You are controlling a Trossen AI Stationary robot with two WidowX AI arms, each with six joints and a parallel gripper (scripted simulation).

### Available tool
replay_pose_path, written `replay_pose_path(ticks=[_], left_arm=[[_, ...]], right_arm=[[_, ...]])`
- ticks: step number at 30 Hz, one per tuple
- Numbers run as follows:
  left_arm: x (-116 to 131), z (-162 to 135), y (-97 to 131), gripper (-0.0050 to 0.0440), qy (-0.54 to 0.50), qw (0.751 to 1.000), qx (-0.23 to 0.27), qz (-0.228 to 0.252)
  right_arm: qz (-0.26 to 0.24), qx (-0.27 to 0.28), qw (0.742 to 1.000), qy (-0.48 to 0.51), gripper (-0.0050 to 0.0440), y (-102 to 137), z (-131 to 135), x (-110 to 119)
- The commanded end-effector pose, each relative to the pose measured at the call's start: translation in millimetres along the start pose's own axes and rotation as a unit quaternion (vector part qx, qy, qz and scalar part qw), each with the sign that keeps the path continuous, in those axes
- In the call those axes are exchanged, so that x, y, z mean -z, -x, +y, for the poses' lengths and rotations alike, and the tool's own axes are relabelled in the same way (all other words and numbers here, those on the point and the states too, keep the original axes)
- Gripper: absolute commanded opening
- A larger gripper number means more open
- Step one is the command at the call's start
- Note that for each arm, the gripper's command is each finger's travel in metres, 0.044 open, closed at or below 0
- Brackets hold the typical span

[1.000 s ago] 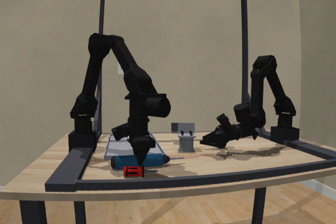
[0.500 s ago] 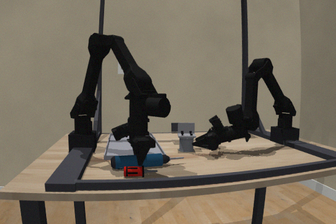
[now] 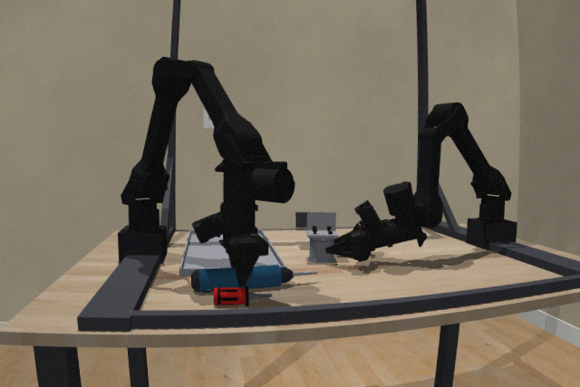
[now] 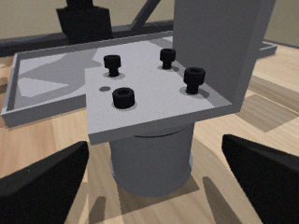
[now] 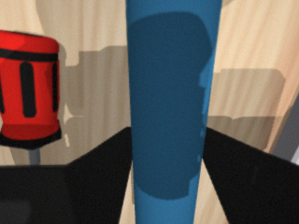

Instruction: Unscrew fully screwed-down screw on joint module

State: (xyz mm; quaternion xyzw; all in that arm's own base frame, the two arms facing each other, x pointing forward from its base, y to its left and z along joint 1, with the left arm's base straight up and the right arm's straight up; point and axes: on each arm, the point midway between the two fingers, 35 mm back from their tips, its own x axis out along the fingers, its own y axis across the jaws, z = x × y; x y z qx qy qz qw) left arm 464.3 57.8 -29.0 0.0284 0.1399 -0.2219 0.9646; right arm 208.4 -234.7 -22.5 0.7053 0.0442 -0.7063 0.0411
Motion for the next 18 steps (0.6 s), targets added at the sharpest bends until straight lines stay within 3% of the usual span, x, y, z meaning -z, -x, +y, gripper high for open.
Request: replay_pose_path(ticks=[1,9,15,18], left_arm=[[-19.4,6.1,14.5,0.04,-0.018,1.0,-0.005,-0.018],[-18.3,5.8,25.3,0.04,-0.018,1.0,-0.005,-0.017],[-15.3,5.0,62.4,0.04,-0.017,1.0,-0.005,-0.014],[-14.8,4.9,64.6,0.04,-0.017,1.0,-0.005,-0.014]], right_arm=[[0.006,-0.011,1.0,0.0,0.0163,6.0,3.7,2.4],[0.006,-0.011,1.0,0.0,0.0163,6.0,3.7,2.4],[0.006,-0.011,1.0,0.0,0.0163,6.0,3.7,2.4],[0.012,-0.019,1.0,-0.001,0.0163,20.0,7.5,4.7]])
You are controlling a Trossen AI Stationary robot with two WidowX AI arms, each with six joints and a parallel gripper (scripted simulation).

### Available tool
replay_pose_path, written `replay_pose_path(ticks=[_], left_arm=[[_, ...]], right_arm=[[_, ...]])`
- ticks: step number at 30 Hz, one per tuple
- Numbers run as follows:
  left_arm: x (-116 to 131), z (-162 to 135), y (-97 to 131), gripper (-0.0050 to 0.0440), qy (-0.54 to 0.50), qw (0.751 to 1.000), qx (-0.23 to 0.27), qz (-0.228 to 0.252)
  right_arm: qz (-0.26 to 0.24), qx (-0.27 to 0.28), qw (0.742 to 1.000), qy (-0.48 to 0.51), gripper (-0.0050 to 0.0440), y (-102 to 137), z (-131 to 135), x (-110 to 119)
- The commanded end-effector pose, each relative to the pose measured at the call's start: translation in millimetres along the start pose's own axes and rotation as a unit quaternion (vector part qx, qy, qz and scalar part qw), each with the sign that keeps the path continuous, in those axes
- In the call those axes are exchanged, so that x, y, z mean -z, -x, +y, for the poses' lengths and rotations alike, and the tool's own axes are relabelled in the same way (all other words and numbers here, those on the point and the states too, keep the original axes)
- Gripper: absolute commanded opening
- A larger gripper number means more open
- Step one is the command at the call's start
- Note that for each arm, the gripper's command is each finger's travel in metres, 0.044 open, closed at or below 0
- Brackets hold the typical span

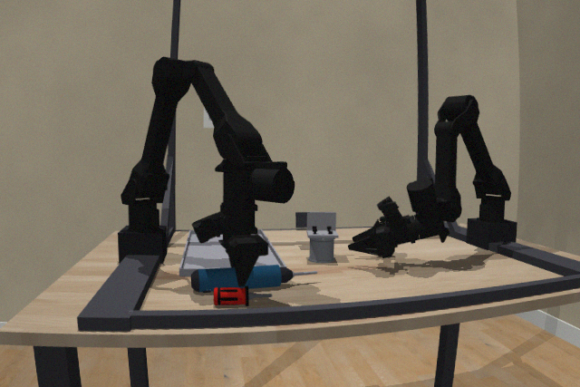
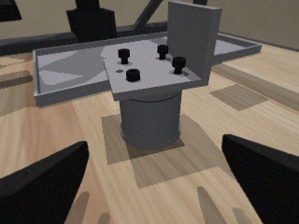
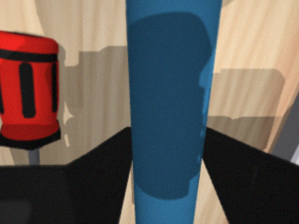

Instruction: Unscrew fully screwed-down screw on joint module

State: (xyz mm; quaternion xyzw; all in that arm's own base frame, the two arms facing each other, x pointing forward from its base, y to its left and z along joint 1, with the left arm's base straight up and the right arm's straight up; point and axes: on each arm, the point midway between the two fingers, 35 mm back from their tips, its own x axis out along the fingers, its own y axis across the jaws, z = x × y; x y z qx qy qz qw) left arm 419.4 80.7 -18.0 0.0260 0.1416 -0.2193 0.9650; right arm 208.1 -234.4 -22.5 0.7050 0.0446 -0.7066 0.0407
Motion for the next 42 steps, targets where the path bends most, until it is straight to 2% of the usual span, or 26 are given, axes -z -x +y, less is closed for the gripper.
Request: replay_pose_path(ticks=[1,6,10,13,23,25,32,38,39,42], left_arm=[[-18.5,3.8,13.2,0.04,-0.02,1.0,-0.003,-0.015],[-18.5,3.8,13.2,0.04,-0.02,1.0,-0.003,-0.015],[-19.9,4.7,12.5,0.04,-0.02,1.0,-0.003,-0.017],[-20.0,4.7,12.3,0.04,-0.021,1.0,-0.003,-0.017],[-15.5,4.2,10.7,0.04,-0.016,1.0,-0.003,-0.013],[-15.5,4.2,10.7,0.04,-0.016,1.0,-0.003,-0.013],[-15.5,4.2,10.7,0.04,-0.016,1.0,-0.003,-0.013],[-15.5,4.2,10.7,0.04,-0.016,1.0,-0.003,-0.013],[-15.5,4.2,10.7,0.04,-0.016,1.0,-0.003,-0.013],[-15.5,4.2,10.7,0.04,-0.016,1.0,-0.003,-0.013]], right_arm=[[0.013,-0.02,1.0,-0.001,0.0163,26.3,7.6,4.8],[0.013,-0.02,1.0,-0.001,0.0163,62.7,6.4,4.2],[0.013,-0.02,1.0,-0.001,0.0163,64.2,6.6,4.3],[0.015,-0.023,1.0,-0.001,0.0163,76.8,6.1,3.9],[0.027,-0.04,0.999,-0.001,0.0163,164.2,1.6,1.0],[0.027,-0.04,0.999,-0.001,0.0163,164.2,1.6,1.0],[0.035,-0.051,0.998,-0.001,0.0163,219.6,-1.6,-1.0],[0.033,-0.049,0.998,-0.002,0.0163,252.8,-2.3,0.6],[0.035,-0.062,0.997,0.007,0.0163,261.3,-5.7,0.5],[0.032,-0.062,0.997,0.011,0.0163,259.0,-7.4,0.5]])
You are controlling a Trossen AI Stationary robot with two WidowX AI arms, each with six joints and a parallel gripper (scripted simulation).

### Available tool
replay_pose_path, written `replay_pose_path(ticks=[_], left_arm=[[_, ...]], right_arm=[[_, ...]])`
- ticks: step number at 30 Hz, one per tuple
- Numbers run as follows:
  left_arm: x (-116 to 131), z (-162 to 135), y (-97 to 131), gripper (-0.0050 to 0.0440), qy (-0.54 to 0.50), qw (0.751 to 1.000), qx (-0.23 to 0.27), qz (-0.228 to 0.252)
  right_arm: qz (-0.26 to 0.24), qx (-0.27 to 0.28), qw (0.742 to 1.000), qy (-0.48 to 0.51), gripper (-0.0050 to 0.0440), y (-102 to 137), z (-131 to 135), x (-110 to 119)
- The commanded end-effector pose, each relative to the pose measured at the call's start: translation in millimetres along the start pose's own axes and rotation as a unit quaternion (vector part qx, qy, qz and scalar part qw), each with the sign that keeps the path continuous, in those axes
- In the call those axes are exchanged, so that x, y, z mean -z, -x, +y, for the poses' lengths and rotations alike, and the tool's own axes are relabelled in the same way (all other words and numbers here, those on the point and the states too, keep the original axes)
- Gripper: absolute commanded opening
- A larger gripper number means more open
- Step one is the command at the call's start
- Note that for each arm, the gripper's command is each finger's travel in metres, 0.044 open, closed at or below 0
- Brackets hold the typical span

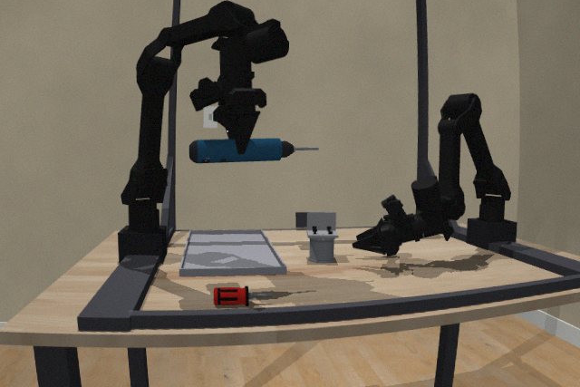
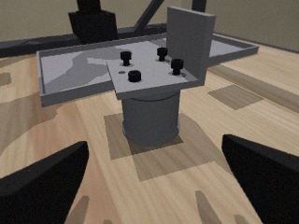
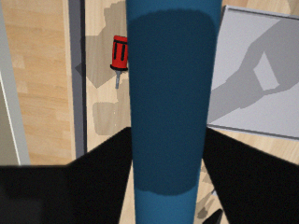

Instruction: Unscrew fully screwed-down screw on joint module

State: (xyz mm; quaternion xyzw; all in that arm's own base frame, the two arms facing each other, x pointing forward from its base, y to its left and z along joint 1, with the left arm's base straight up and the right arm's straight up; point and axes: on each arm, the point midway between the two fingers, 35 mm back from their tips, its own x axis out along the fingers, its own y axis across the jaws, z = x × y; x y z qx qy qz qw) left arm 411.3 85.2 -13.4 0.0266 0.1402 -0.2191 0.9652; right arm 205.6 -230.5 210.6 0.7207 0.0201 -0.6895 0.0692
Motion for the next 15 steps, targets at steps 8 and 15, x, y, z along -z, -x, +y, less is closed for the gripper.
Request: replay_pose_path(ticks=[8,15], left_arm=[[-13.7,3.8,0.5,0.04,-0.015,1.0,-0.002,-0.012],[-13.7,3.8,0.5,0.04,-0.015,1.0,-0.002,-0.012]], right_arm=[[0.005,-0.1,0.991,0.089,0.0163,28.0,-19.9,13.4],[-0.001,-0.166,0.973,0.159,0.0163,26.9,-35.4,22.1]])
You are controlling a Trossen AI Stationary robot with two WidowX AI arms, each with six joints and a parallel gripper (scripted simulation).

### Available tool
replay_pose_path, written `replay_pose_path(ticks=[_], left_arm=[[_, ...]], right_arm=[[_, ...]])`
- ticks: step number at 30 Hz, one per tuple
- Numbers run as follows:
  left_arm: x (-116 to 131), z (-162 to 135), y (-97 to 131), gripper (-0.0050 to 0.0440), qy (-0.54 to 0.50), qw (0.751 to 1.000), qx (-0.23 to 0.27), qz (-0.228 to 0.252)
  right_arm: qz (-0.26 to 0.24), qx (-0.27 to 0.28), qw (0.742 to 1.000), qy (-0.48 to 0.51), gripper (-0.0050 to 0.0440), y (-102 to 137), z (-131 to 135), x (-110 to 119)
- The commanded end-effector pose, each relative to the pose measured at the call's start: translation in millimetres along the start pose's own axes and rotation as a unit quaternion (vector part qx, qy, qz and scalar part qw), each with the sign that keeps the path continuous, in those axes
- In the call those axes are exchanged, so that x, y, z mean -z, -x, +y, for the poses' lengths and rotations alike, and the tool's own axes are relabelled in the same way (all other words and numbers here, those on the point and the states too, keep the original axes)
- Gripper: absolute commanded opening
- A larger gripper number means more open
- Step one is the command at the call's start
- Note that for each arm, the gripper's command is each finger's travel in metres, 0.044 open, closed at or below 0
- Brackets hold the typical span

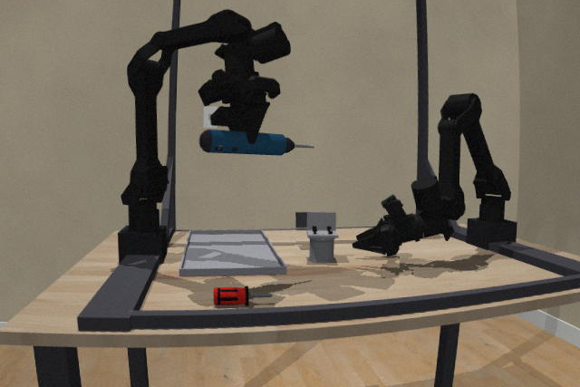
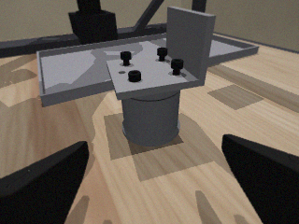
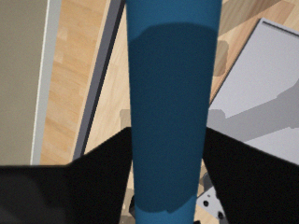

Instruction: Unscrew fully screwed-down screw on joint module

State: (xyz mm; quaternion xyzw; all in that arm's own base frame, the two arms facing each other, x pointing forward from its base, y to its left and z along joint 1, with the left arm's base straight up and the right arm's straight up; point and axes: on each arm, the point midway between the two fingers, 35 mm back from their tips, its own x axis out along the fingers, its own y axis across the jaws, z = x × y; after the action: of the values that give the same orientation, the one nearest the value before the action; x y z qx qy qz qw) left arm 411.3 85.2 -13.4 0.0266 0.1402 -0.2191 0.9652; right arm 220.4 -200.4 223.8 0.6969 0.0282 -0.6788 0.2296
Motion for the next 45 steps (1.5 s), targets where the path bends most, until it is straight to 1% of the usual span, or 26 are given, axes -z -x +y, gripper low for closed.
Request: replay_pose_path(ticks=[1,2,9,17,19,27,34,36,45], left_arm=[[-13.7,3.8,0.5,0.04,-0.015,1.0,-0.002,-0.012],[-13.7,3.8,0.5,0.04,-0.015,1.0,-0.002,-0.012],[-13.7,3.8,0.5,0.04,-0.015,1.0,-0.002,-0.012],[-13.7,3.8,0.5,0.04,-0.015,1.0,-0.002,-0.012],[-13.7,3.8,0.5,0.04,-0.015,1.0,-0.002,-0.012],[-13.7,3.8,0.5,0.04,-0.015,1.0,-0.002,-0.012],[-13.7,3.8,0.5,0.04,-0.015,1.0,-0.002,-0.012],[-13.7,3.8,0.5,0.04,-0.015,1.0,-0.002,-0.012],[-13.7,3.8,0.5,0.04,-0.015,1.0,-0.002,-0.012]], right_arm=[[0.006,-0.063,0.997,0.035,0.0163,14.0,-4.7,4.4],[0.006,-0.063,0.997,0.035,0.0163,14.0,-4.7,4.4],[-0.001,-0.13,0.986,0.106,0.0163,15.4,-16.7,15.0],[-0.01,-0.204,0.961,0.186,0.0163,16.3,-30.1,26.4],[-0.01,-0.204,0.961,0.186,0.0163,16.3,-30.1,26.4],[-0.018,-0.273,0.927,0.258,0.0163,16.8,-43.2,37.5],[-0.025,-0.327,0.89,0.316,0.0163,16.6,-52.8,45.2],[-0.025,-0.327,0.89,0.316,0.0163,16.6,-52.8,45.2],[-0.032,-0.388,0.838,0.383,0.0163,16.3,-64.3,54.9]])
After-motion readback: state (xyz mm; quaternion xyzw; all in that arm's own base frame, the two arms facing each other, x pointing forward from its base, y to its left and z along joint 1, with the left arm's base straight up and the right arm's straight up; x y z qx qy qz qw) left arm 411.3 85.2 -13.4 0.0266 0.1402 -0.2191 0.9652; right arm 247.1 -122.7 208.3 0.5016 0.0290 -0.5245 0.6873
